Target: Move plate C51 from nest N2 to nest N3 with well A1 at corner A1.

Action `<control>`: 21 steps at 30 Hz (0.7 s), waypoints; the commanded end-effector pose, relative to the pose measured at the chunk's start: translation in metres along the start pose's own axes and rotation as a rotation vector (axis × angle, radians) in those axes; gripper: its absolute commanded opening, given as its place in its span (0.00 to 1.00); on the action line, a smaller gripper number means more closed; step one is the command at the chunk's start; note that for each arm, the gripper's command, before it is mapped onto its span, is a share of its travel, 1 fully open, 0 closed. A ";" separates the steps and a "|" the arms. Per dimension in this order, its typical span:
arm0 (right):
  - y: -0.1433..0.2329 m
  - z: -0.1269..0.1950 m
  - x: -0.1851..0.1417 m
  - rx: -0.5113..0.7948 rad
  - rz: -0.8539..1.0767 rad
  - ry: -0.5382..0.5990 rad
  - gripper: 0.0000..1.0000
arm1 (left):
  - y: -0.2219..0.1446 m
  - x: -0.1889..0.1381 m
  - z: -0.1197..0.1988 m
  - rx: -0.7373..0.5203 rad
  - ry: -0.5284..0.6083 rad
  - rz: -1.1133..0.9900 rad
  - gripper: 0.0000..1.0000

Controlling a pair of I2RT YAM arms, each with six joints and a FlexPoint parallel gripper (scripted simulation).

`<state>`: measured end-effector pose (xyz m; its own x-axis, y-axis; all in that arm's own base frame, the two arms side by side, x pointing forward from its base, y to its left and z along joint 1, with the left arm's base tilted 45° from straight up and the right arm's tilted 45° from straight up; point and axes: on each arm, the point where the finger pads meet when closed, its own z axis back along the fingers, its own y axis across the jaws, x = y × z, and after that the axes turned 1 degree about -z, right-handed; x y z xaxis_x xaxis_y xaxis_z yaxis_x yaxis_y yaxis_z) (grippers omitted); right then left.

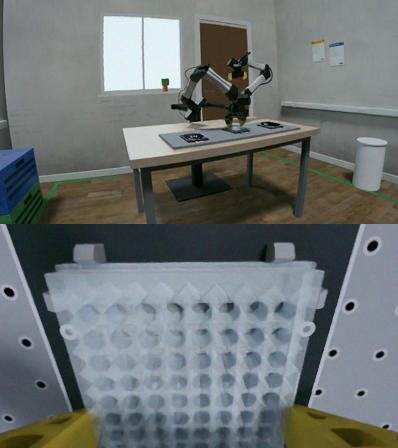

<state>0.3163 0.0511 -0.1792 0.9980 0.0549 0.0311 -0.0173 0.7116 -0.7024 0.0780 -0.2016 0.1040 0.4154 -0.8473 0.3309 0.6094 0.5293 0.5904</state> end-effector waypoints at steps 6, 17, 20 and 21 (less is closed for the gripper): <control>0.001 -0.003 0.005 -0.010 -0.003 -0.006 0.95 | 0.001 0.002 0.003 0.004 -0.007 0.001 1.00; 0.005 0.041 0.018 0.027 -0.024 -0.046 1.00 | 0.001 0.002 0.003 0.004 -0.007 0.001 1.00; 0.005 0.050 0.020 0.035 -0.030 -0.051 1.00 | 0.001 0.002 0.003 0.004 -0.007 0.001 1.00; 0.005 0.052 0.021 0.035 -0.031 -0.052 1.00 | 0.001 0.002 0.003 0.004 -0.007 0.001 1.00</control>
<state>0.3299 0.0727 -0.1585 0.9957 0.0599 0.0712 0.0060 0.7228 -0.6910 0.0780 -0.2016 0.1040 0.4154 -0.8473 0.3308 0.6094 0.5292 0.5904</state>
